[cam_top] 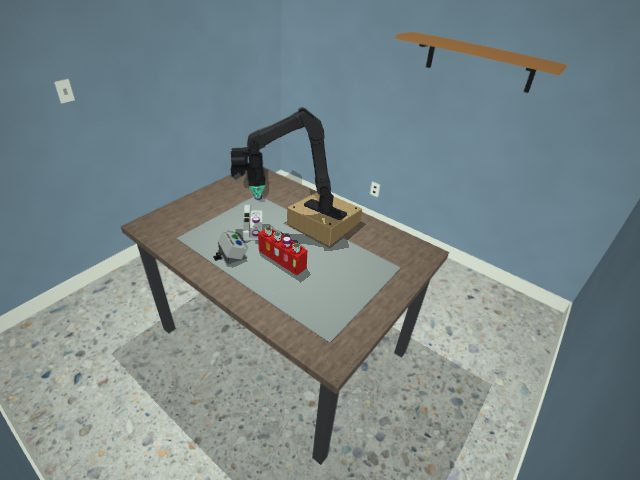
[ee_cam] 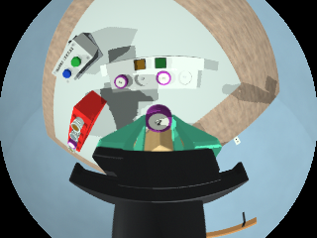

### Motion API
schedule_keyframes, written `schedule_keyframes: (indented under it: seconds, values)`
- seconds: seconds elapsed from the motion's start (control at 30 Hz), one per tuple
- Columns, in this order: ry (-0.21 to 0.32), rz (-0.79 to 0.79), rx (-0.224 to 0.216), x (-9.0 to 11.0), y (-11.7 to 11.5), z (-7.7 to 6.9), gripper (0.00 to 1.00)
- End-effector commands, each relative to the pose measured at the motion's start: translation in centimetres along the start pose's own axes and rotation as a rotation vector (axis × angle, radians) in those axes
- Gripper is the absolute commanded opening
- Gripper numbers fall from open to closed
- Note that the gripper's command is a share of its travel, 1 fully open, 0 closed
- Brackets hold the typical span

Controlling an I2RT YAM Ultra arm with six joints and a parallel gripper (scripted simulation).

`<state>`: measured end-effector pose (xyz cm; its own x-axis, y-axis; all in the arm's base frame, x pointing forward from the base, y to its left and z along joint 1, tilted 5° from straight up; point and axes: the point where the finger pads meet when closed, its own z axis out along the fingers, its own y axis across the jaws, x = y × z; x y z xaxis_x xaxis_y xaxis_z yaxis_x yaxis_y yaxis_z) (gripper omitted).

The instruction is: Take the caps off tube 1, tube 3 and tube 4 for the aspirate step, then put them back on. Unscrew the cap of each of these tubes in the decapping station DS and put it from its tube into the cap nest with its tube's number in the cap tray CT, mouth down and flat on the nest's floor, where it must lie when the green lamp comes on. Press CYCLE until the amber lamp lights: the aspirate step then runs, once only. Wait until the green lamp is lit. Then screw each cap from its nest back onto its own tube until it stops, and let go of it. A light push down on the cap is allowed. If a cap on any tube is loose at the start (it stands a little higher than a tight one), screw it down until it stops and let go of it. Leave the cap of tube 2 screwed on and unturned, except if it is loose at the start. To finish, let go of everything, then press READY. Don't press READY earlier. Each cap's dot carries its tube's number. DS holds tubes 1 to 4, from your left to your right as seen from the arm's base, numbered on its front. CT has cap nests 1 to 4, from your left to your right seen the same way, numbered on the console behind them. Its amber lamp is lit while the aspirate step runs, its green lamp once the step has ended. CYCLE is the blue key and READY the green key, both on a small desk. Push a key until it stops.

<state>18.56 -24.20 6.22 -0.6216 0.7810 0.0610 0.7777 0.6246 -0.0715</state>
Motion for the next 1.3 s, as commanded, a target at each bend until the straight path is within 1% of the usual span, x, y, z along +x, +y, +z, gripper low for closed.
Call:
schedule_keyframes:
  seconds: [0.0, 0.13, 0.17, 0.5, 0.9, 0.97, 1.27]
  values:
    - [-0.033, -0.042, 0.004, -1.2, -2.5, -0.9, 0.0]
    - [-0.033, -0.042, 0.005, -2.0, -5.7, -0.9, 0.0]
    - [-0.033, -0.042, 0.005, -2.1, -6.2, -0.9, 0.0]
    - [-0.033, -0.042, 0.005, -2.1, -6.2, -0.9, 0.0]
    - [-0.033, -0.042, 0.005, -2.3, -6.2, 5.1, 0.0]
    - [-0.033, -0.042, 0.005, -2.3, -6.2, 5.1, 0.0]
    - [-0.033, -0.042, 0.005, -2.5, -6.2, 9.6, 0.0]
